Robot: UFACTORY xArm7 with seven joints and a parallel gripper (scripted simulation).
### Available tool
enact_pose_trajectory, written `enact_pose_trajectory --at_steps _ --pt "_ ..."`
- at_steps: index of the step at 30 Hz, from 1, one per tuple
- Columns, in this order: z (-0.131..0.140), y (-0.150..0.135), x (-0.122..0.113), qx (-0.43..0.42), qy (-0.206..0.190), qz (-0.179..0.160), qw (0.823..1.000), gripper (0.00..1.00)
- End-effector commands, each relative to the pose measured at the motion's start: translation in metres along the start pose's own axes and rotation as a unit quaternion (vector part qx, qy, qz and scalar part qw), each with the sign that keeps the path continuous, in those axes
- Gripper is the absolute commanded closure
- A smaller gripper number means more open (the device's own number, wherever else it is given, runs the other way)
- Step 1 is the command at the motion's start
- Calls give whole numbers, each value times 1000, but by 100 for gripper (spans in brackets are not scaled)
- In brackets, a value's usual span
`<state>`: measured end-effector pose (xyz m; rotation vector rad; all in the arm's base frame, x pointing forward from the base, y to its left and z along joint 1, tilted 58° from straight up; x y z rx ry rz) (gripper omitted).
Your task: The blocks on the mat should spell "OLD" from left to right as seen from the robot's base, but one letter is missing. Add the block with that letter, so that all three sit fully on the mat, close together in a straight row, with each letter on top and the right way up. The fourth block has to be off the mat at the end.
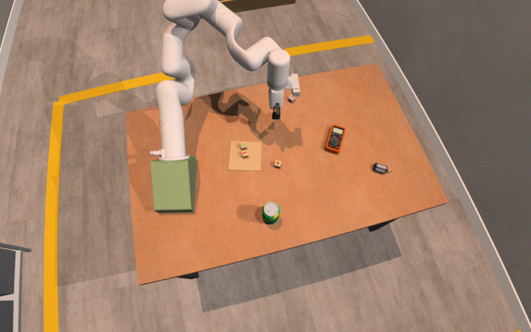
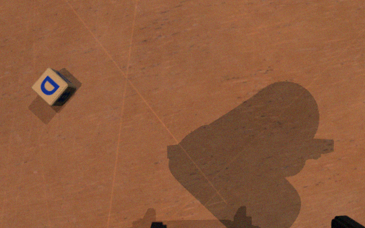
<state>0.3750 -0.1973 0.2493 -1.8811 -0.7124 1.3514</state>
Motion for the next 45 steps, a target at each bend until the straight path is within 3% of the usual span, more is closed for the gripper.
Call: enact_pose_trajectory --at_steps 1,6,45 --pt "-32 -48 3 -19 11 -8 1000 0" --pt "-50 -93 9 -37 16 -21 999 0" --pt "-51 -97 10 -38 16 -22 999 0"
Point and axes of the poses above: the point where the finger pads meet when closed, its own x axis out along the fingers, its own y axis across the jaws, z = x × y, the point moved 10 cm from there along -x, back along the fingers, and after that the axes turned 14 degrees about -x, right-handed, at the moved point
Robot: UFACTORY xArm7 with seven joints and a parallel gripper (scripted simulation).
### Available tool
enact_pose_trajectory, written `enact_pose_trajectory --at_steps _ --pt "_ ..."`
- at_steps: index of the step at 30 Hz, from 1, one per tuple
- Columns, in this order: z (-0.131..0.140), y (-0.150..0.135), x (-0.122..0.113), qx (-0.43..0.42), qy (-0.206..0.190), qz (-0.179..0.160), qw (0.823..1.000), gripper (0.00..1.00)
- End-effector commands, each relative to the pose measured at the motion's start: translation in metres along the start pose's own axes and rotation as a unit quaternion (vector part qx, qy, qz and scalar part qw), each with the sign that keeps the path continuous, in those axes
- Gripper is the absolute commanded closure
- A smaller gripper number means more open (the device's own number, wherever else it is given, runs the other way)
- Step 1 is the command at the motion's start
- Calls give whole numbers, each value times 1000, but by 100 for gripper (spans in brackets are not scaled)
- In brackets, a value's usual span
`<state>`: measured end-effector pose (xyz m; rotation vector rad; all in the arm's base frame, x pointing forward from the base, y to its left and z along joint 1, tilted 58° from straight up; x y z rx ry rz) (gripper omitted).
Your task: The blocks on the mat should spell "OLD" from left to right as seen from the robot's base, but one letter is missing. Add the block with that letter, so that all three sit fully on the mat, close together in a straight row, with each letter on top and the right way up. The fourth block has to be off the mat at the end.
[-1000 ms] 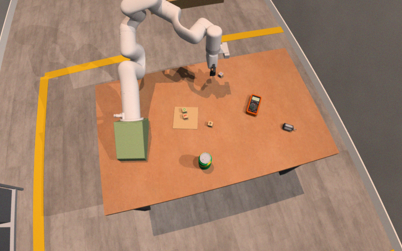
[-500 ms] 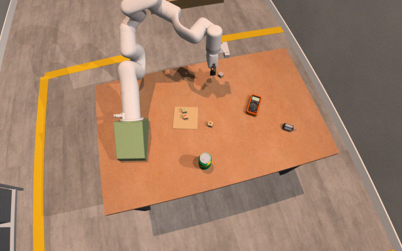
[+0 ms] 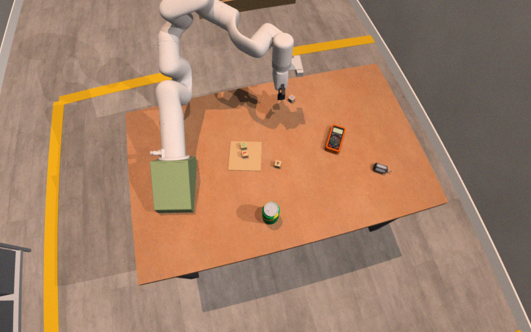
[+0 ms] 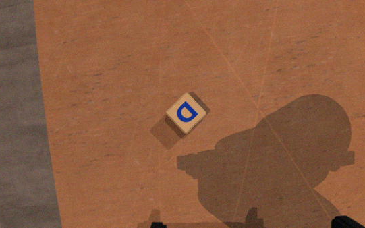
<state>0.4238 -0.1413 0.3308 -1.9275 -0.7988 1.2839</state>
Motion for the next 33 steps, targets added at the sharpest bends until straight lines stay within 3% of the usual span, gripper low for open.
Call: enact_pose_trajectory --at_steps 1,21,24,31,33 --pt "0 0 -2 0 2 1 1000 0" --pt "3 5 -3 1 2 3 1000 0" --pt "37 46 -13 4 3 16 1000 0" --pt "65 72 -19 7 3 23 1000 0" --pt "94 95 -23 8 1 27 1000 0"
Point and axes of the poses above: the point where the finger pads meet when closed, its own x axis out along the fingers, its own y axis across the jaws, z = x × y, the point moved 10 cm from there along -x, back along the fingers, and after that the axes turned 14 degrees about -x, right-handed, at the moved point
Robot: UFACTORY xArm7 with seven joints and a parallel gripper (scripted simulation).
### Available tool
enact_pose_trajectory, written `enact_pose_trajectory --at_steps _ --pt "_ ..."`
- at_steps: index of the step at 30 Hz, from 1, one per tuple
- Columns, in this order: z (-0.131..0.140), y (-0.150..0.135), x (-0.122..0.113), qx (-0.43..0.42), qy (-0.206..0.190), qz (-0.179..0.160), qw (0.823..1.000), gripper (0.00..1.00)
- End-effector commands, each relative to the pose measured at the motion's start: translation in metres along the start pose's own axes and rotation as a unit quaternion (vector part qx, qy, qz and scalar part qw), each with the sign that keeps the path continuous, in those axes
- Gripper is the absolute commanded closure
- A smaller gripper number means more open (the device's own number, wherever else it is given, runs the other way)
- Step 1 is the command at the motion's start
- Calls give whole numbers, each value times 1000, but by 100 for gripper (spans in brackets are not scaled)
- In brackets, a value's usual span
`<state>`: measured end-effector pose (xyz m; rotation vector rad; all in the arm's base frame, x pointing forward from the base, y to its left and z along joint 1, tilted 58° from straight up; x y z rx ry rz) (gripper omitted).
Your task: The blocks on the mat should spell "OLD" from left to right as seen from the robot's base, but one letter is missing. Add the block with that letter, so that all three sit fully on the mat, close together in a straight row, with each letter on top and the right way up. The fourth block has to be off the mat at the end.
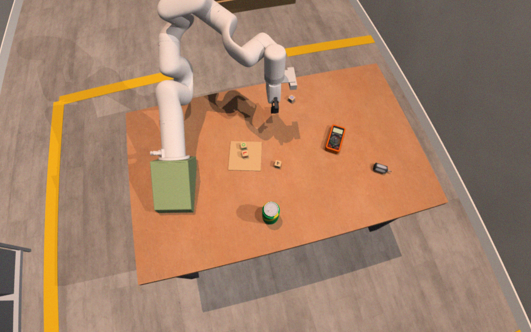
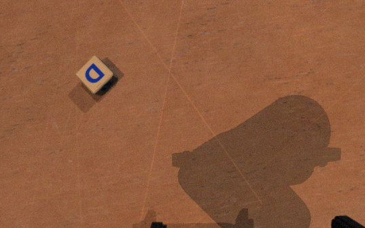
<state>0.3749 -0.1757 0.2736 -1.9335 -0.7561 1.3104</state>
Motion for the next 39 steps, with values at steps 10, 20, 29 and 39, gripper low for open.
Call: enact_pose_trajectory --at_steps 10,20,29,39 --pt "116 80 -10 1 -1 12 1000 0" --pt "200 103 0 -3 -1 -2 1000 0" --pt "243 105 10 -8 2 -14 1000 0" --pt "243 105 10 -8 2 -14 1000 0"
Point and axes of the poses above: the point where the finger pads meet when closed, its own x axis out along the fingers, its own y axis across the jaws, z = x × y, the point moved 10 cm from there along -x, back along the fingers, and after that the axes turned 14 degrees about -x, right-handed, at the moved point
